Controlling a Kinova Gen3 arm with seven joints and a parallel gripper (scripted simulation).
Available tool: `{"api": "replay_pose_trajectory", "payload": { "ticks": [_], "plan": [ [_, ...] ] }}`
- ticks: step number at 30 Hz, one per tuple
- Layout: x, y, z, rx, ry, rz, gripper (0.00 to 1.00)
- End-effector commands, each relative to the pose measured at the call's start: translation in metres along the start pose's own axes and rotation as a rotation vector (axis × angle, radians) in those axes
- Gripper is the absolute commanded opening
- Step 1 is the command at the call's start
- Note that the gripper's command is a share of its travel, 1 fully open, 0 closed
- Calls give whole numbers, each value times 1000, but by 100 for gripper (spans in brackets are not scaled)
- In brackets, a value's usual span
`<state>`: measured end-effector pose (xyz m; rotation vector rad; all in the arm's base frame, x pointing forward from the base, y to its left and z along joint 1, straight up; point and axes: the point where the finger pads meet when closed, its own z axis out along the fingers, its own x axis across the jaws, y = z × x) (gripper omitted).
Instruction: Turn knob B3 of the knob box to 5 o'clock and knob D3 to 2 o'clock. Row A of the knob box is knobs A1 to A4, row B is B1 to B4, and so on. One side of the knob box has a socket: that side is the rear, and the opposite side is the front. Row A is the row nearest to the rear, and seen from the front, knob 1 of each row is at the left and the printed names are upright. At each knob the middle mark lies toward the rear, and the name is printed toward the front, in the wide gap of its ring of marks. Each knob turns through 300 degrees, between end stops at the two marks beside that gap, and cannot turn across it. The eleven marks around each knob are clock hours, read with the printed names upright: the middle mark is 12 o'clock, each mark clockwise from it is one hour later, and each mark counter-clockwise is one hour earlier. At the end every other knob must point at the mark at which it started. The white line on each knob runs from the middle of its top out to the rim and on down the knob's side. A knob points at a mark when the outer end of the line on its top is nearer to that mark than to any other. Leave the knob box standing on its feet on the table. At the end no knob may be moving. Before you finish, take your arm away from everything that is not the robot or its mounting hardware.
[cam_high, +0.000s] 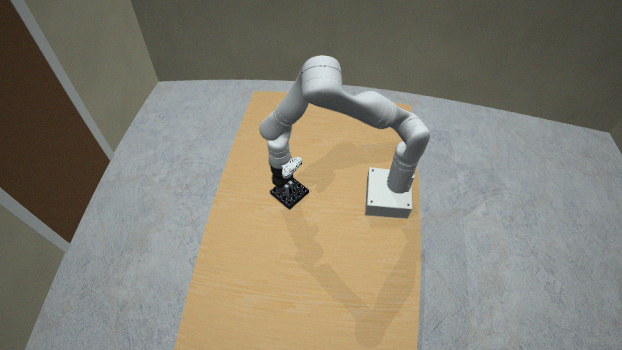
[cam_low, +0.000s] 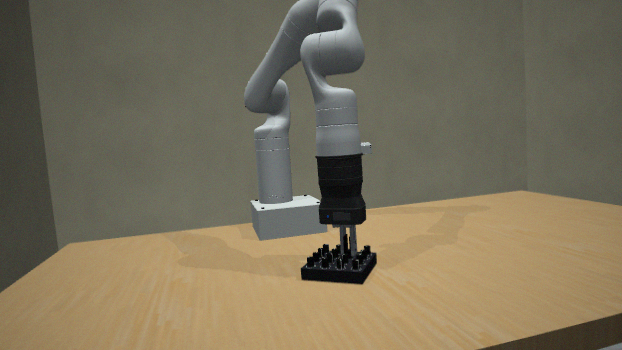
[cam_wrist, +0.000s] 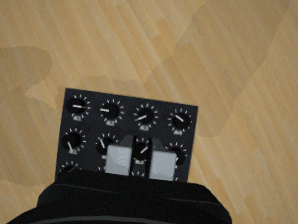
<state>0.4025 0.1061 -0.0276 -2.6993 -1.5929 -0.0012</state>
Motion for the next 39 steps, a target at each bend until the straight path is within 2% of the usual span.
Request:
{"api": "replay_pose_trajectory", "payload": {
  "ticks": [1,16,39],
  "plan": [
    [0,0,-1,-1,1,9,30],
    [0,0,-1,-1,1,126,30],
    [0,0,-1,-1,1,482,30]
  ]
}}
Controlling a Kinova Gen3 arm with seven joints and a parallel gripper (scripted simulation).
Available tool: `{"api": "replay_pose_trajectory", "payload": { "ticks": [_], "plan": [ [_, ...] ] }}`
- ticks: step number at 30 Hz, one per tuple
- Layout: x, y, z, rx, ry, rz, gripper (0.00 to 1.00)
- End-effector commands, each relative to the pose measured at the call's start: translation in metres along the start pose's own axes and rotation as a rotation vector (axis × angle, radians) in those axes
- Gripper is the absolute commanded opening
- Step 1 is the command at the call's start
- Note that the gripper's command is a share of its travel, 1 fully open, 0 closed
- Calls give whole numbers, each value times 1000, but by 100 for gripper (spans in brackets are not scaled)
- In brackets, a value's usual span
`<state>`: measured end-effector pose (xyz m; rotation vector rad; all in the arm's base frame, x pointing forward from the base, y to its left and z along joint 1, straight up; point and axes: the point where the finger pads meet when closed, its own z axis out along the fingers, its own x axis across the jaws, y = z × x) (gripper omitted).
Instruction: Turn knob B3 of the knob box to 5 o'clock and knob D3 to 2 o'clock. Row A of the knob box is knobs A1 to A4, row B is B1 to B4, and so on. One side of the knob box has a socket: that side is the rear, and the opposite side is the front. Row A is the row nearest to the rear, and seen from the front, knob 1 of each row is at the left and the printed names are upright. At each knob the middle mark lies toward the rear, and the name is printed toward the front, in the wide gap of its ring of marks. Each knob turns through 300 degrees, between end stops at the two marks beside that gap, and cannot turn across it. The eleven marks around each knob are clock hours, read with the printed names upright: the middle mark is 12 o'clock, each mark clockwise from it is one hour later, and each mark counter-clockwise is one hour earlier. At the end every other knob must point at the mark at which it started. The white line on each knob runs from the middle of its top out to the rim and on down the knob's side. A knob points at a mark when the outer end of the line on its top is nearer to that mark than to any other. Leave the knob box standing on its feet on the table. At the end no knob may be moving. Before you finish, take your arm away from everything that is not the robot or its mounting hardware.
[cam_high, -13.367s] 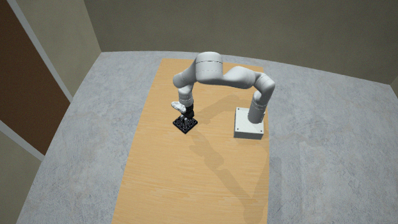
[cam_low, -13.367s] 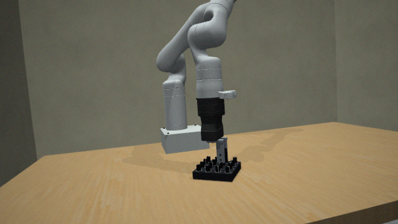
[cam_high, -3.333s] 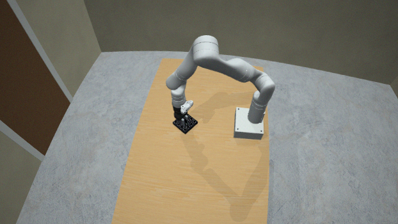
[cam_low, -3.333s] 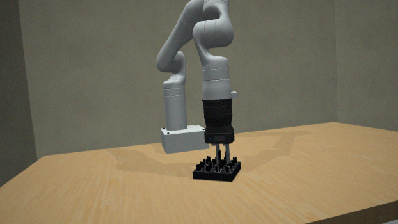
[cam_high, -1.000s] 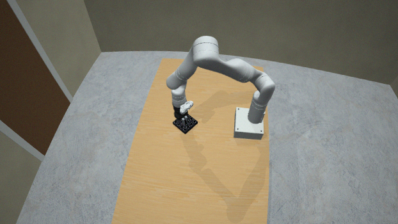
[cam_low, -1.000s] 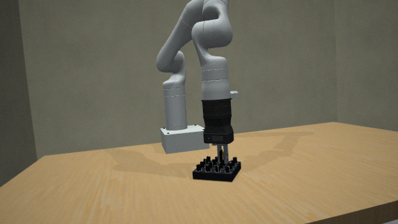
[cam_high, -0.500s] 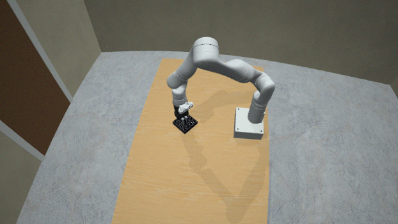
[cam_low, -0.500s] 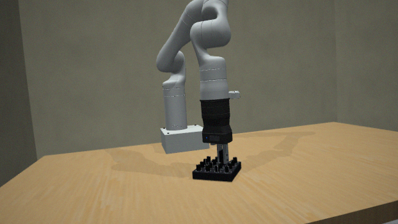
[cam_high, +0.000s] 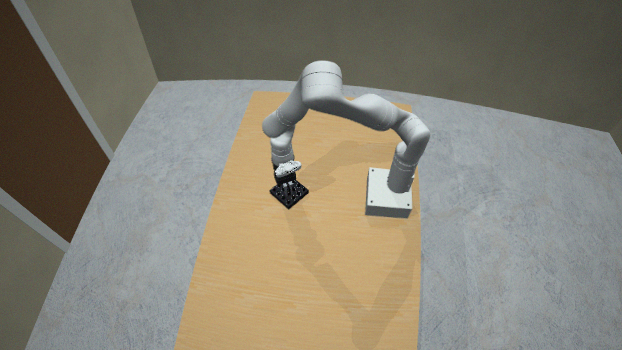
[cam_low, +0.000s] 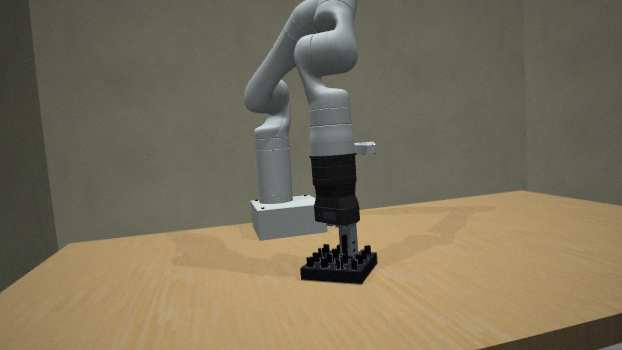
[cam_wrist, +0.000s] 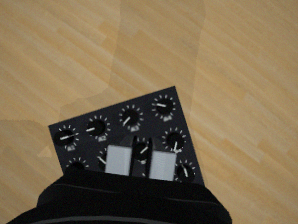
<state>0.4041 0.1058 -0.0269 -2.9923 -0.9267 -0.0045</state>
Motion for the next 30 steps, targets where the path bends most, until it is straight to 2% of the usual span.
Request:
{"api": "replay_pose_trajectory", "payload": {
  "ticks": [1,30],
  "plan": [
    [-1,-1,0,-1,-3,37,30],
    [-1,-1,0,-2,-2,580,30]
  ]
}}
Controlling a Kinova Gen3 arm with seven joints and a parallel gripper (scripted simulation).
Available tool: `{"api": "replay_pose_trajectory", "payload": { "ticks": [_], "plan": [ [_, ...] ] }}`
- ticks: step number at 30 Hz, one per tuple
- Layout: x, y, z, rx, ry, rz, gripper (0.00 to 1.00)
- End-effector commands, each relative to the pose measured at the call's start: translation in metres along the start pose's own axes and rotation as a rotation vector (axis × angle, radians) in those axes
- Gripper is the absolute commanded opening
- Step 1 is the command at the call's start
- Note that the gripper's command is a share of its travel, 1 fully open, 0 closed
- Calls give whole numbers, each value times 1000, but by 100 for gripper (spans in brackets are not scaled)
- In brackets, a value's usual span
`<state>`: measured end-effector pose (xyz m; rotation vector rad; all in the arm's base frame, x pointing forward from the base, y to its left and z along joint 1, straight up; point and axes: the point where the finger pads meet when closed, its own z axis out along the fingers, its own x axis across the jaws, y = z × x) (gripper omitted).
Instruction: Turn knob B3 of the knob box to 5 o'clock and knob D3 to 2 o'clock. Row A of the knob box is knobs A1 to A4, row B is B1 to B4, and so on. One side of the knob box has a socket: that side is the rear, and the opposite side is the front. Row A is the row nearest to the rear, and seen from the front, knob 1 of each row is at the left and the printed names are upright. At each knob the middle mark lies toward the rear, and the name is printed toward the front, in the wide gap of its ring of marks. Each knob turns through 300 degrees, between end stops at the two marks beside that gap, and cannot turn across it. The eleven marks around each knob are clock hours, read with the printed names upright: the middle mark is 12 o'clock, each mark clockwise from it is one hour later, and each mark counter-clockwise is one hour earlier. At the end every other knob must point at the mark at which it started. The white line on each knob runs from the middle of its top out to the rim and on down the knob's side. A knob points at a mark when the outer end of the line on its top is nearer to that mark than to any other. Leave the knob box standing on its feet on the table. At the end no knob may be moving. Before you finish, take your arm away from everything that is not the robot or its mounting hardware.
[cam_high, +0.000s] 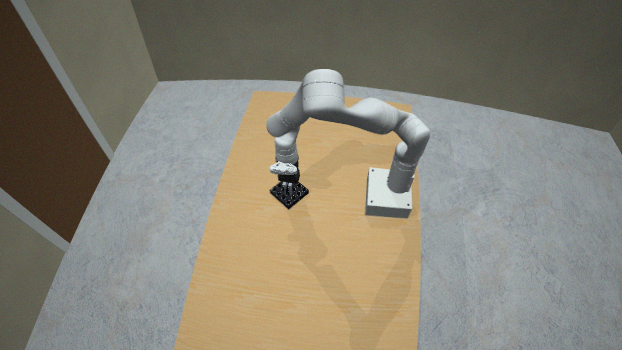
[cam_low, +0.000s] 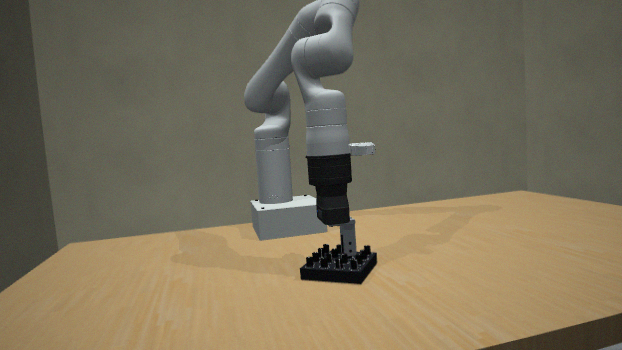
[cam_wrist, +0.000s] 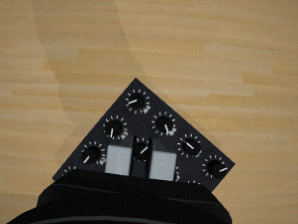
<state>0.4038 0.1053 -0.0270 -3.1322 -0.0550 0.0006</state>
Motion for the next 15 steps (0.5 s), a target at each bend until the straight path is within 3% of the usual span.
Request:
{"api": "replay_pose_trajectory", "payload": {
  "ticks": [1,15],
  "plan": [
    [-1,-1,0,-2,-1,35,30],
    [-1,-1,0,-2,-1,260,30]
  ]
}}
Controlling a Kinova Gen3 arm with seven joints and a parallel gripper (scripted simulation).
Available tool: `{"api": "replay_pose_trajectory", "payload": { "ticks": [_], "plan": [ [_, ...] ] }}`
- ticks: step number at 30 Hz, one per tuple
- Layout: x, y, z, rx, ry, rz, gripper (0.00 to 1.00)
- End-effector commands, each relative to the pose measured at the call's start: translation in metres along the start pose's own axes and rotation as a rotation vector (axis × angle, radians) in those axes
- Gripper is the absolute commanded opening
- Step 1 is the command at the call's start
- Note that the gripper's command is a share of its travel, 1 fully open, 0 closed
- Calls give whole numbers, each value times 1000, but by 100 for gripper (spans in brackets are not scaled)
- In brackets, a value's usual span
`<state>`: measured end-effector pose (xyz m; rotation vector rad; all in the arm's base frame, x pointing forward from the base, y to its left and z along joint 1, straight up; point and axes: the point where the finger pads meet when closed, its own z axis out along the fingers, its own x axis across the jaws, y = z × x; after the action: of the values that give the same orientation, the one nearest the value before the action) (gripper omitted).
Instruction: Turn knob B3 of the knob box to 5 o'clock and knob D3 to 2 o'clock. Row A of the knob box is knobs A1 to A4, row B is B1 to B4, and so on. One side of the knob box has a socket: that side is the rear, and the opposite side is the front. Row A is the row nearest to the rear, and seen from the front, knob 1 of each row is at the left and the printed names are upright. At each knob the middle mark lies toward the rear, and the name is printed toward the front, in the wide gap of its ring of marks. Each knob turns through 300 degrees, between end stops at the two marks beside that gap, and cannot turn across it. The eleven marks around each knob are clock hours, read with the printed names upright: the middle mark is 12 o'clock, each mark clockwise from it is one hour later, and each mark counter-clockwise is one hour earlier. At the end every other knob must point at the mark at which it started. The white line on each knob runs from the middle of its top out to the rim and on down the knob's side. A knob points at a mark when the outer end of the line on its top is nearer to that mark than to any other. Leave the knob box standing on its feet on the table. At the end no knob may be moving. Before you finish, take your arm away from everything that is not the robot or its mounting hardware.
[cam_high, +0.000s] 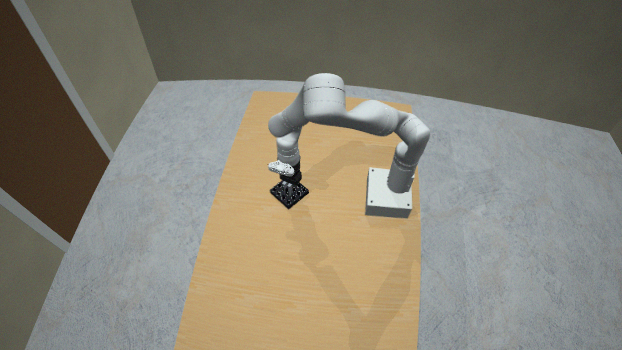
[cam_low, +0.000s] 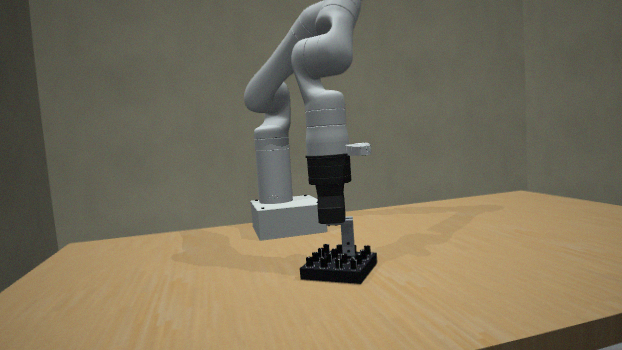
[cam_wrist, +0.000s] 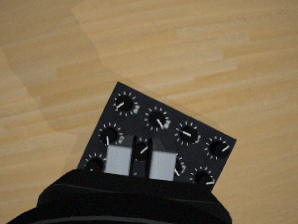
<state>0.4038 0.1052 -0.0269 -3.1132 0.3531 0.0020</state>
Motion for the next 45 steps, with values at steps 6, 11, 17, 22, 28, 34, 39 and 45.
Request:
{"api": "replay_pose_trajectory", "payload": {
  "ticks": [6,11,17,22,28,34,39,45],
  "plan": [
    [-1,-1,0,-2,-1,92,30],
    [-1,-1,0,-2,-1,158,30],
    [-1,-1,0,-2,-1,202,30],
    [-1,-1,0,-2,-1,248,30],
    [-1,-1,0,-2,-1,289,30],
    [-1,-1,0,-2,-1,308,30],
    [-1,-1,0,-2,-1,323,30],
    [-1,-1,0,-2,-1,331,30]
  ]
}}
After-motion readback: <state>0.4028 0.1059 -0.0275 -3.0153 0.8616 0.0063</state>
